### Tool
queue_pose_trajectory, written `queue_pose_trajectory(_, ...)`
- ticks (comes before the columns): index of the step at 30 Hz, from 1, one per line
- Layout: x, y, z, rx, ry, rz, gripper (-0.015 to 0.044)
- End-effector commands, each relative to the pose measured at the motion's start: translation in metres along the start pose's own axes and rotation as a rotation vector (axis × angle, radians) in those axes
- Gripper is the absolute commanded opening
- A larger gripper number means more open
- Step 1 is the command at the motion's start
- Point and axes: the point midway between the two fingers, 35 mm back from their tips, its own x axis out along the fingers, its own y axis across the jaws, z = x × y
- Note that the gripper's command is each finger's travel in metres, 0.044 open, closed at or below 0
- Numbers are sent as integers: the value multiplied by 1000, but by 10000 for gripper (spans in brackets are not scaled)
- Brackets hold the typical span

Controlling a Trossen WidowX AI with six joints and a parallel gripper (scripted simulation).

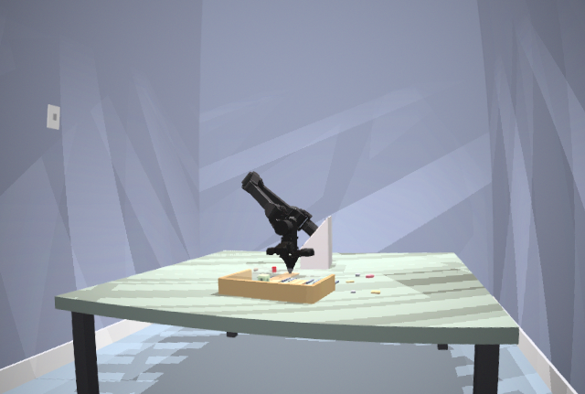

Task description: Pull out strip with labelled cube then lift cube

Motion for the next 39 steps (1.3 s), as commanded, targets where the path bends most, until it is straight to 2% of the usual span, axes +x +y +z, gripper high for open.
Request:
queue_pose_trajectory(1,3,0,-16,-13,25,-5,0)
queue_pose_trajectory(39,2,0,-65,-15,27,-5,0)
